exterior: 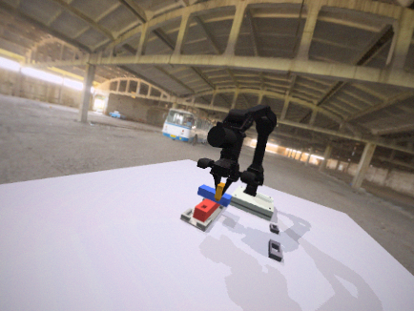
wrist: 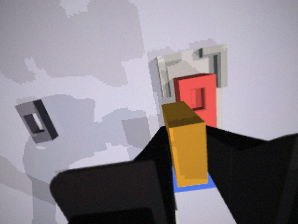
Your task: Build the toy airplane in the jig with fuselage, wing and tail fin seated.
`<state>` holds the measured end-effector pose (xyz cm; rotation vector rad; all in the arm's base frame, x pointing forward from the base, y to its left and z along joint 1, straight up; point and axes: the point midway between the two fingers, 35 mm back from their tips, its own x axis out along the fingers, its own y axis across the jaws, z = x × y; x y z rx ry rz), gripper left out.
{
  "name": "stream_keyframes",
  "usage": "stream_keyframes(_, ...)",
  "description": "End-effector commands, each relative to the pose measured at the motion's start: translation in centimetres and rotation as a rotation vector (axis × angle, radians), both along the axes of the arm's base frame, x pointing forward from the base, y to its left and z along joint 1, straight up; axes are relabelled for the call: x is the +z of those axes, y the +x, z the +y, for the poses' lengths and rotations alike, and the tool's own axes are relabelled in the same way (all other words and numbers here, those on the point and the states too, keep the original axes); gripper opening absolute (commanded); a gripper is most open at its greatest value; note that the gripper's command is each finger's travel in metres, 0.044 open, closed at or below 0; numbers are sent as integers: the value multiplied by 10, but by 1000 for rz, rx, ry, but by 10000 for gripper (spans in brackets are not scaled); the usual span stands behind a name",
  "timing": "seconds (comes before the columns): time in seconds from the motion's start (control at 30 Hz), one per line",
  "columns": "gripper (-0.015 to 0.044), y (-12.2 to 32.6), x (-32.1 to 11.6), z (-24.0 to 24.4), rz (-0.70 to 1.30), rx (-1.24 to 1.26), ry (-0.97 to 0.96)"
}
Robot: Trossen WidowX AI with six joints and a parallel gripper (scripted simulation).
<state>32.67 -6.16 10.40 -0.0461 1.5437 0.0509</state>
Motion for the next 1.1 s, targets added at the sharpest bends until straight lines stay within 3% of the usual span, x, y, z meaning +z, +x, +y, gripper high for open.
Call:
stream_keyframes(0.0,0,3,-3,-15,0,-3,-8)
stream_keyframes(0.3,0,4,-8,-39,1,-10,-10)
stream_keyframes(0.4,66,4,-8,-39,1,-10,-10)
stream_keyframes(1.07,66,4,-8,-40,1,-10,-10)
